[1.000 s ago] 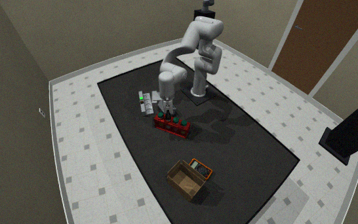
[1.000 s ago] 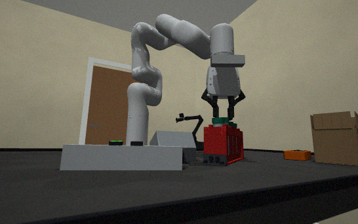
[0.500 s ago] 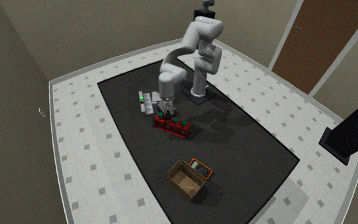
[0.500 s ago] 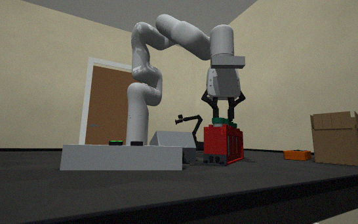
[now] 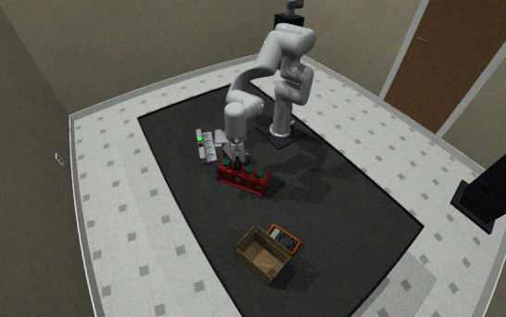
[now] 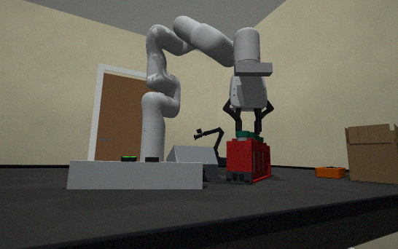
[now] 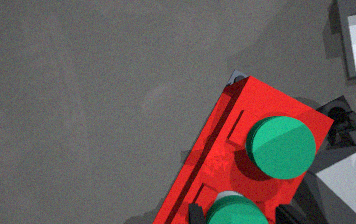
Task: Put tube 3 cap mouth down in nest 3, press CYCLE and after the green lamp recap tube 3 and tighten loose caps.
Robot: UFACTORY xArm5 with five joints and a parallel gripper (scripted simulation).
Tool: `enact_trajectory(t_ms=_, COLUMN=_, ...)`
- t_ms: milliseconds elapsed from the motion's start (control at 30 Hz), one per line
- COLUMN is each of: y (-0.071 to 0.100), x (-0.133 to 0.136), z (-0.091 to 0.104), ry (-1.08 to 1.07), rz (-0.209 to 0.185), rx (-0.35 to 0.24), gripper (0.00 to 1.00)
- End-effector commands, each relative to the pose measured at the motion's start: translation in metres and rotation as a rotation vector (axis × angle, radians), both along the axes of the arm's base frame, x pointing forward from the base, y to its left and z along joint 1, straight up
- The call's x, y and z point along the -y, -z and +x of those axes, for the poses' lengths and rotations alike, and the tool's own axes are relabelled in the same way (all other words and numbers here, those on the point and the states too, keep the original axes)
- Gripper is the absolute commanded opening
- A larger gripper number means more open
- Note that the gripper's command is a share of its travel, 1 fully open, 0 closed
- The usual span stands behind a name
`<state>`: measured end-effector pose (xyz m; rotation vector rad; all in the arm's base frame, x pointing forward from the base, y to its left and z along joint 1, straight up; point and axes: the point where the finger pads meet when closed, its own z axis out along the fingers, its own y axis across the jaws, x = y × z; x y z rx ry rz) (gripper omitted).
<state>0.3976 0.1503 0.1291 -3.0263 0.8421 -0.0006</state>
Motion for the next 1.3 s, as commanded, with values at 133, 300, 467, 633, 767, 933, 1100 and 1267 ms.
enact_trajectory(t_ms=133, y=-0.0015, x=-0.0005, z=0.0012, ry=0.000, rz=0.002, rx=0.004, gripper=0.46)
enact_trajectory(t_ms=300, y=0.0005, x=-0.0004, z=0.0012, ry=0.098, rz=0.002, rx=0.004, gripper=0.46)
enact_trajectory(t_ms=467, y=0.0020, x=-0.0004, z=0.0012, ry=0.098, rz=0.002, rx=0.004, gripper=0.46)
enact_trajectory(t_ms=633, y=0.0045, x=-0.0004, z=0.0012, ry=0.098, rz=0.002, rx=0.004, gripper=0.46)
enact_trajectory(t_ms=767, y=0.0058, x=-0.0004, z=0.0012, ry=0.098, rz=0.002, rx=0.004, gripper=0.46)
enact_trajectory(t_ms=933, y=0.0059, x=-0.0004, z=0.0012, ry=0.098, rz=0.002, rx=0.004, gripper=0.00)
enact_trajectory(t_ms=1100, y=0.0059, x=-0.0004, z=0.0012, ry=0.098, rz=0.002, rx=0.004, gripper=0.00)
enact_trajectory(t_ms=1267, y=0.0059, x=-0.0004, z=0.0012, ry=0.098, rz=0.002, rx=0.004, gripper=0.00)
